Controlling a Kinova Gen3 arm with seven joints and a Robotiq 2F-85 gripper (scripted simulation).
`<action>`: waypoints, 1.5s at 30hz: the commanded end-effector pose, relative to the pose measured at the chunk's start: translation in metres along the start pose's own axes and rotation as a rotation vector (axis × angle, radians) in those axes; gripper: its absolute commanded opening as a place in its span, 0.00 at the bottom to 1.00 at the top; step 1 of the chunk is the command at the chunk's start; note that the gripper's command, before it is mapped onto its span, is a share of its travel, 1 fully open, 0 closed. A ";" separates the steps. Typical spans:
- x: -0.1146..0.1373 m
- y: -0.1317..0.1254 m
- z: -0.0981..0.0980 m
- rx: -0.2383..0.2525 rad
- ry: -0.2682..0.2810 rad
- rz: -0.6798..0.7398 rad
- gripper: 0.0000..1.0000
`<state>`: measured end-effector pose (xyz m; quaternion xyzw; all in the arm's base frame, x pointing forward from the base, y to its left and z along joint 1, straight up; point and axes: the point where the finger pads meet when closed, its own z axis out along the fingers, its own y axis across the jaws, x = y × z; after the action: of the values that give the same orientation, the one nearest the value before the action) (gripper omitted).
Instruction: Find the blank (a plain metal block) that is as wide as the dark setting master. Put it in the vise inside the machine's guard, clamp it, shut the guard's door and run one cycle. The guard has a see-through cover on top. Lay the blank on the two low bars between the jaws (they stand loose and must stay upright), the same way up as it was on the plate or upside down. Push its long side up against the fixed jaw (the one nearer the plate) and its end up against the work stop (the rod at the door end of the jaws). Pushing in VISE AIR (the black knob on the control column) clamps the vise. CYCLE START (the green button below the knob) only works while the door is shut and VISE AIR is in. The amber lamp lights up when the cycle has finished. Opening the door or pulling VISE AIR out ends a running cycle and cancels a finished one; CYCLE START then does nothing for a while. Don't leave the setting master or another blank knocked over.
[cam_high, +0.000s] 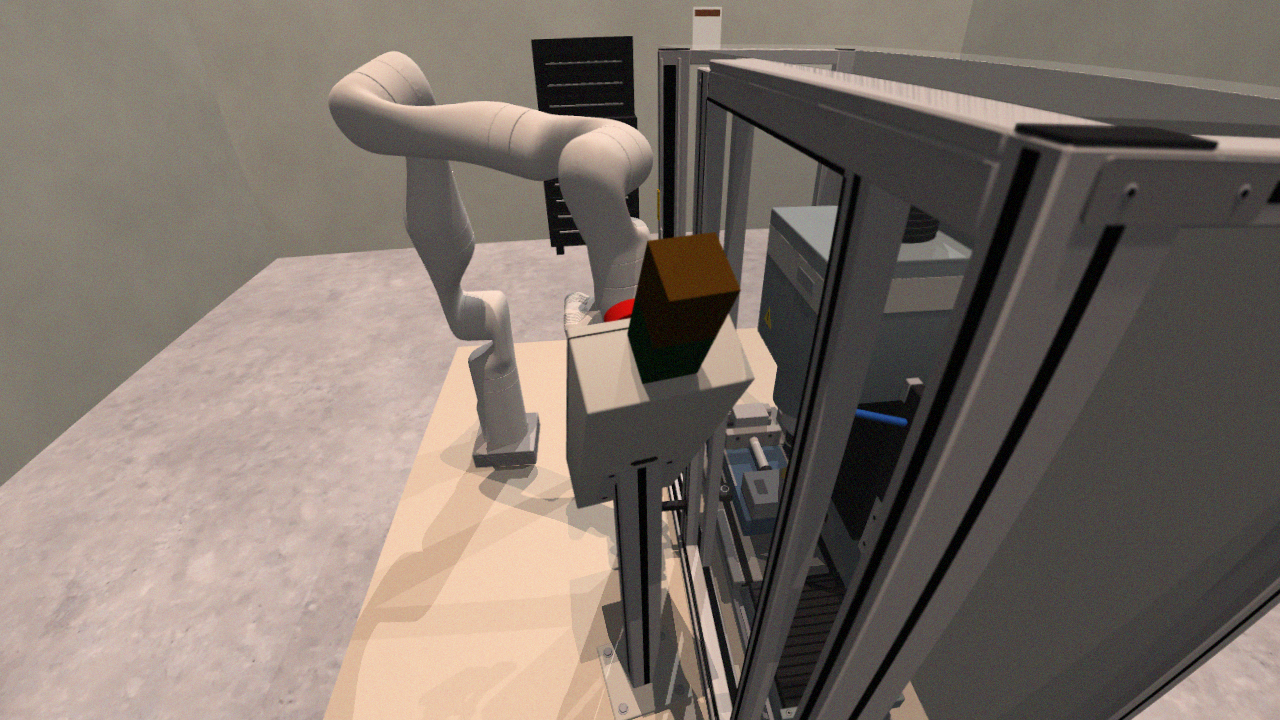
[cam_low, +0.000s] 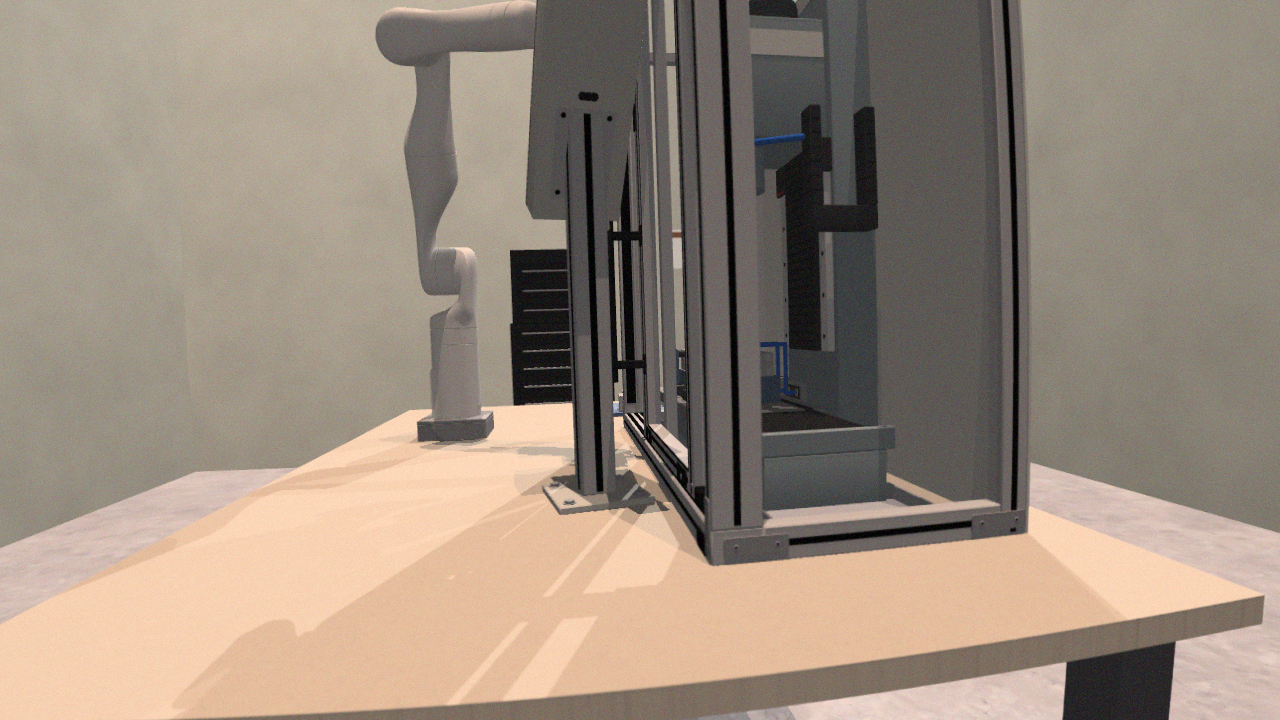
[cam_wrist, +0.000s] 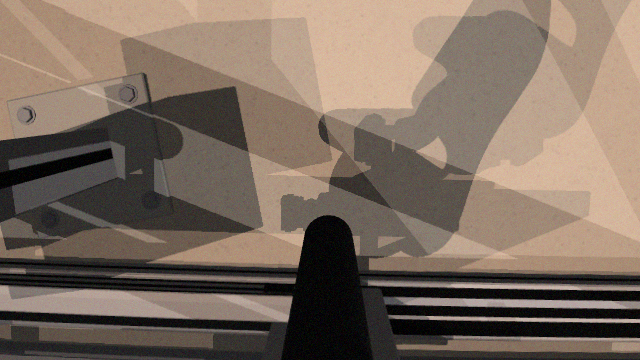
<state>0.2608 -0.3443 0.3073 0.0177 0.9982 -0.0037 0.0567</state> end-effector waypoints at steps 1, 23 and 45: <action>-0.003 0.002 0.002 -0.008 0.008 0.000 0.80; -0.005 0.002 0.001 -0.003 0.000 -0.007 0.39; -0.005 0.002 0.001 -0.003 0.000 -0.007 0.39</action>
<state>0.2653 -0.3428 0.3063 0.0140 0.9983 -0.0019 0.0564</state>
